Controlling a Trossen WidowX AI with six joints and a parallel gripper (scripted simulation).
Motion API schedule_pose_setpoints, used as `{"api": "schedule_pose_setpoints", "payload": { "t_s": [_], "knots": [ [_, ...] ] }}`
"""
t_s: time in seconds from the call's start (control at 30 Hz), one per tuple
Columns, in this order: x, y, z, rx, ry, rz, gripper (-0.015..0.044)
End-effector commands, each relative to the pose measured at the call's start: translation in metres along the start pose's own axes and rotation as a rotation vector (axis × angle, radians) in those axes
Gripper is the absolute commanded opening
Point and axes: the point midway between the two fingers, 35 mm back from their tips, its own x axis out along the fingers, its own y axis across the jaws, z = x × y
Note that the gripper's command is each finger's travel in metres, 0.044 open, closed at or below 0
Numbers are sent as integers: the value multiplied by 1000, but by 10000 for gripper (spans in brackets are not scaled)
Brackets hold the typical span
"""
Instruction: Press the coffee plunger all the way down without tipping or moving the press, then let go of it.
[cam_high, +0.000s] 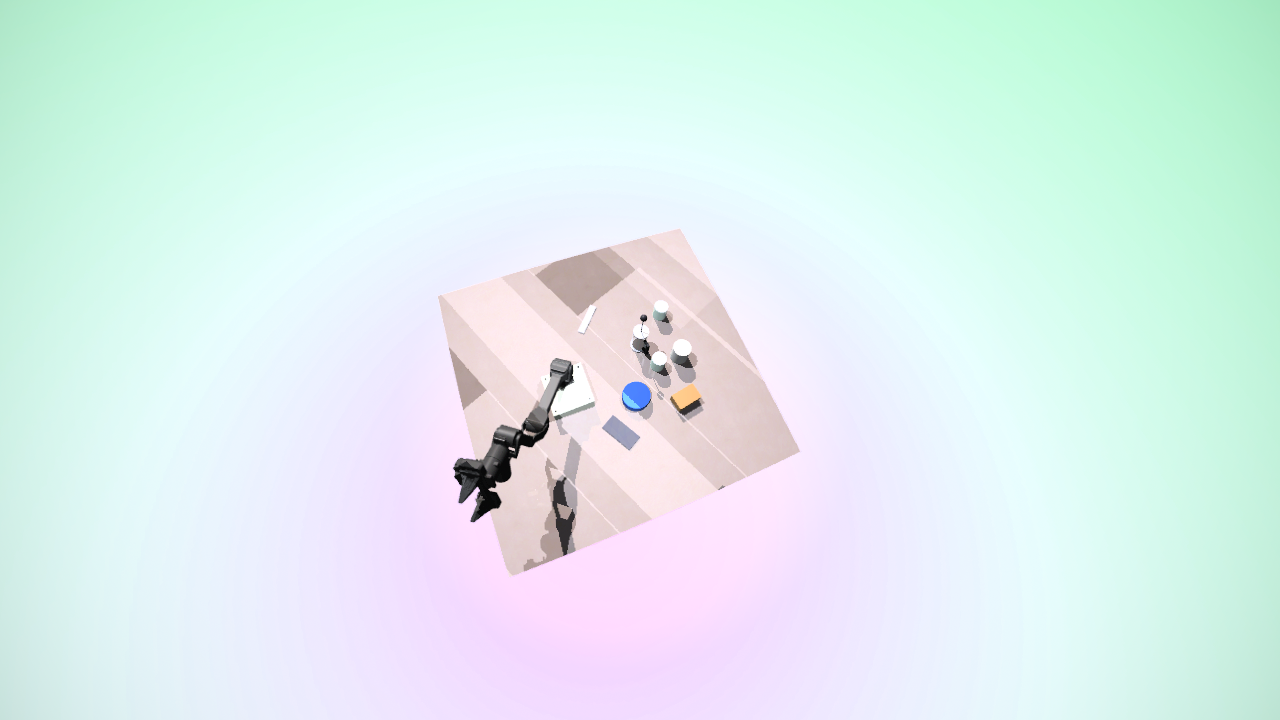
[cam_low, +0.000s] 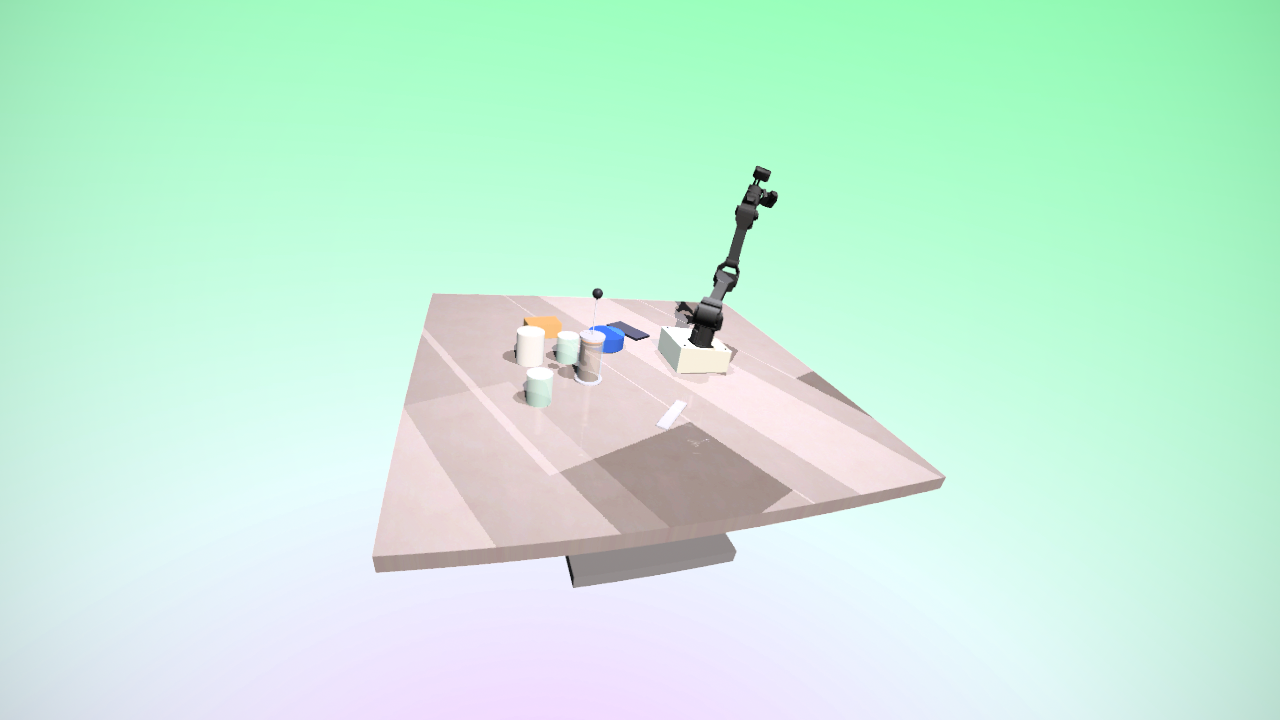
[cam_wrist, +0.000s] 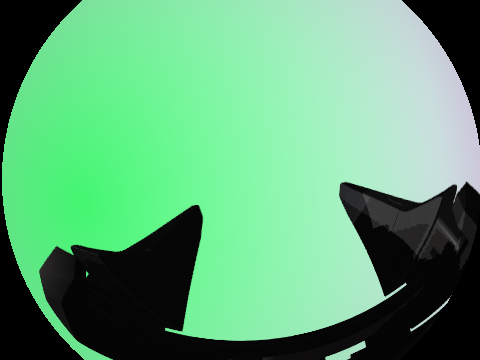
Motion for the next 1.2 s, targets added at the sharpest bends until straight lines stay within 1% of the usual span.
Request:
{"api": "schedule_pose_setpoints", "payload": {
  "t_s": [0.0,0.2,0.33,0.5,0.7,0.87,1.03,1.17],
  "knots": [
    [-17,61,5,61,-6,159,440],
    [-54,149,7,112,21,393,440],
    [-91,209,3,145,65,565,440],
    [-131,256,-5,176,126,716,440],
    [-204,318,-22,206,247,948,440],
    [-277,360,-46,206,391,1134,440],
    [-353,384,-76,180,560,1298,440],
    [-412,392,-102,144,706,1403,440]
  ]
}}
